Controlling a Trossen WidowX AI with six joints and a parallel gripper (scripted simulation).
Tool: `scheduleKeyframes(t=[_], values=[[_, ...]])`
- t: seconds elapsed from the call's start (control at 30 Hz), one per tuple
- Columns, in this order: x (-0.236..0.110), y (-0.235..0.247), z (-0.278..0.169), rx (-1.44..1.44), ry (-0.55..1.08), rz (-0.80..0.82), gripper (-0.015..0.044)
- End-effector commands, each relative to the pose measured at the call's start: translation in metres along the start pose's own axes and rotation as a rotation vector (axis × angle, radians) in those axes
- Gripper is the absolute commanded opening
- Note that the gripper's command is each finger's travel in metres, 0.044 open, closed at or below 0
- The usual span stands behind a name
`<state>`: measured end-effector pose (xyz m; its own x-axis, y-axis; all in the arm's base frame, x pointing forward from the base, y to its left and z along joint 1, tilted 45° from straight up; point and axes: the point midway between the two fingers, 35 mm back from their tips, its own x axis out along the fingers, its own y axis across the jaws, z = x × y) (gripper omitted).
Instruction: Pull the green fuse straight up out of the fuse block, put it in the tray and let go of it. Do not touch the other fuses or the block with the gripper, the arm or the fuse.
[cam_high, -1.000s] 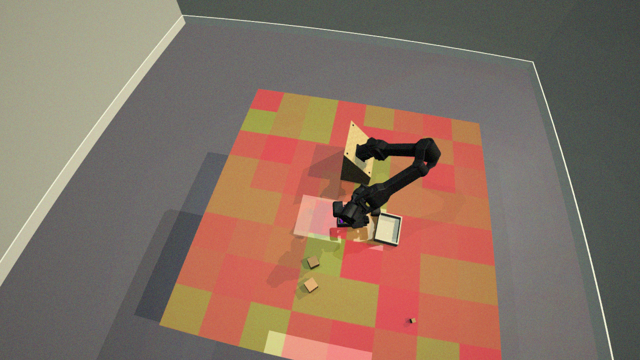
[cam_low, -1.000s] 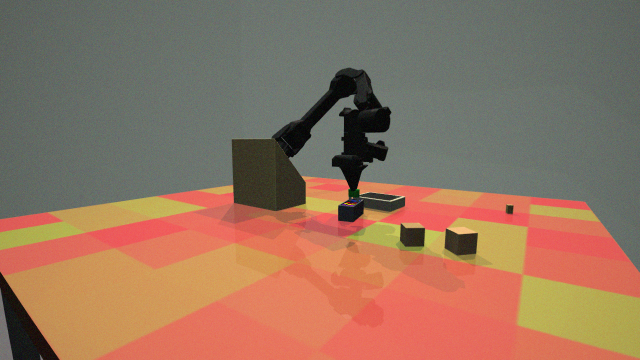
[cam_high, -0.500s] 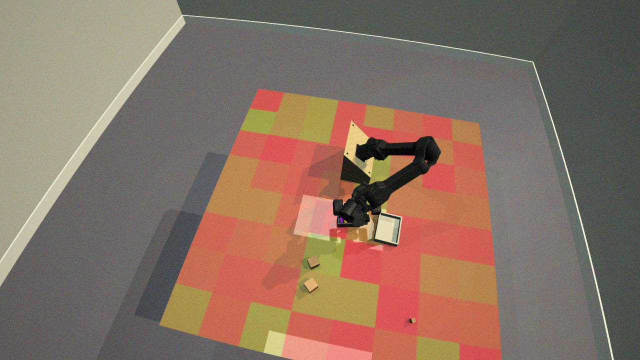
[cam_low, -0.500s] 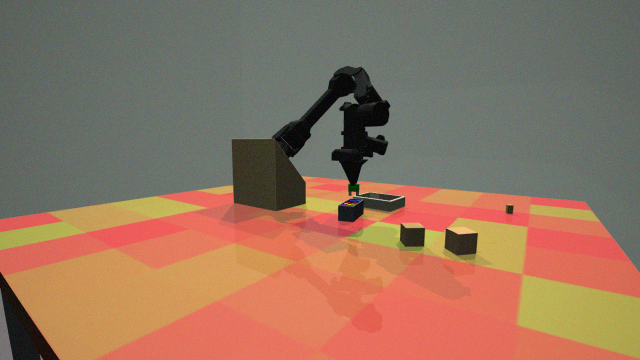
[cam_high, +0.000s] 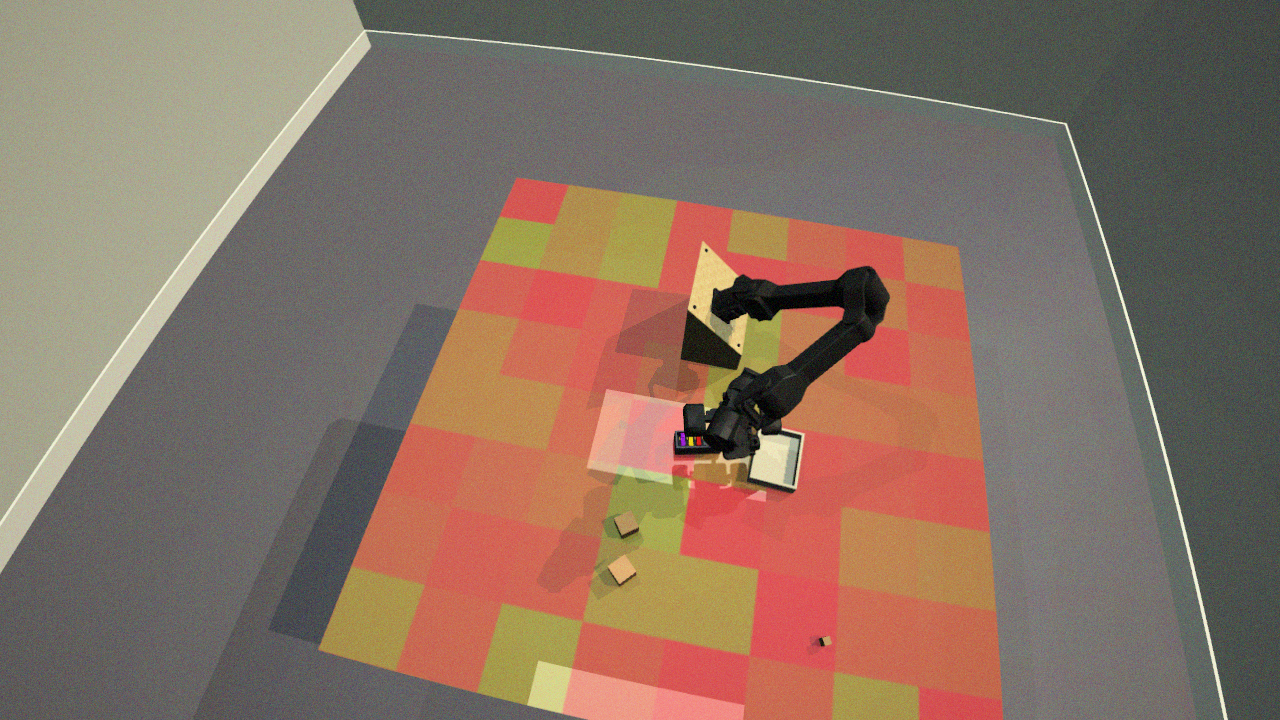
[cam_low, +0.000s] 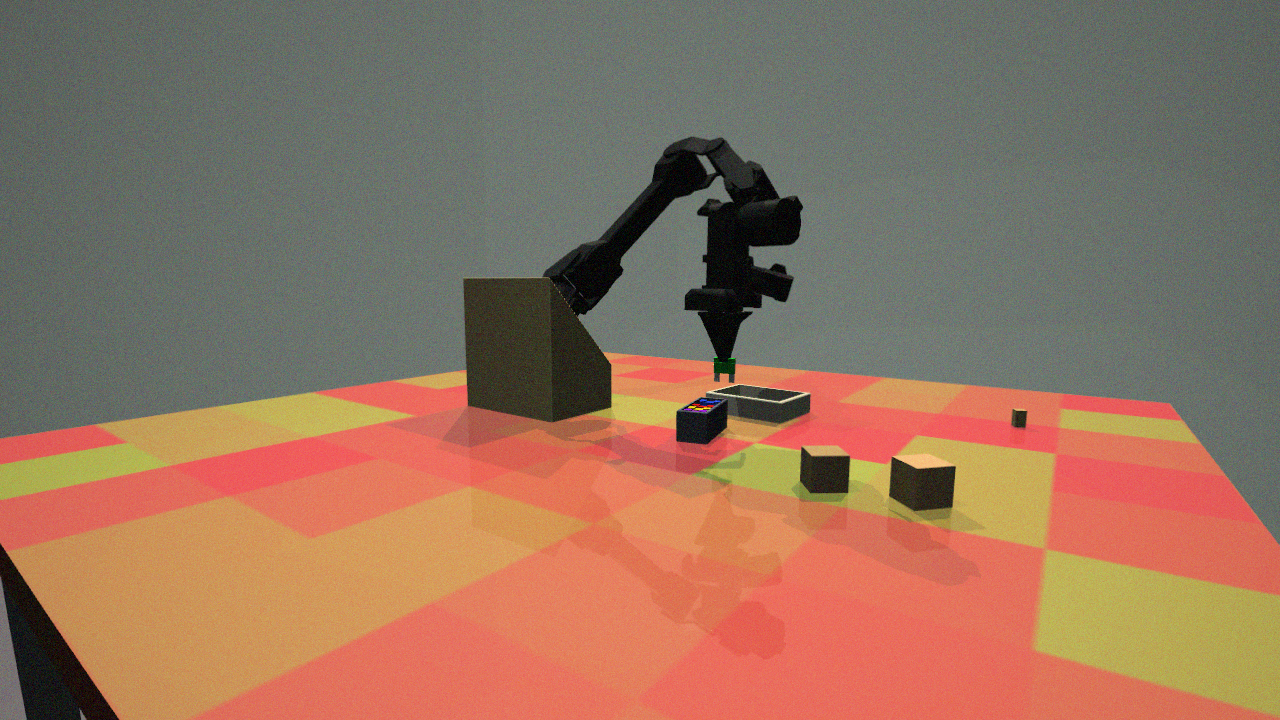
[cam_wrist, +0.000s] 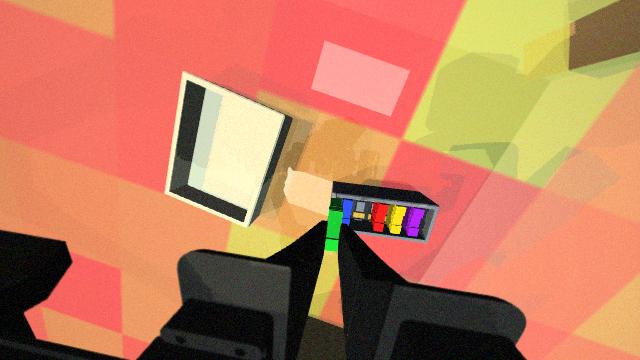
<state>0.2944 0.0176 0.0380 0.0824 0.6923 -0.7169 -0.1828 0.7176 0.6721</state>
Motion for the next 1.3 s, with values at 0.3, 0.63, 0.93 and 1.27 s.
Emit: scheduleKeyframes(t=[0.3,0.63,0.93,1.27], values=[[-0.003,0.090,0.022,-0.001,-0.009,0.008,0.0000],[-0.003,0.123,0.023,-0.002,-0.011,0.021,0.0000],[0.011,0.123,0.024,-0.002,-0.011,0.021,0.0000],[0.027,0.124,0.024,-0.002,-0.011,0.022,0.0000]])
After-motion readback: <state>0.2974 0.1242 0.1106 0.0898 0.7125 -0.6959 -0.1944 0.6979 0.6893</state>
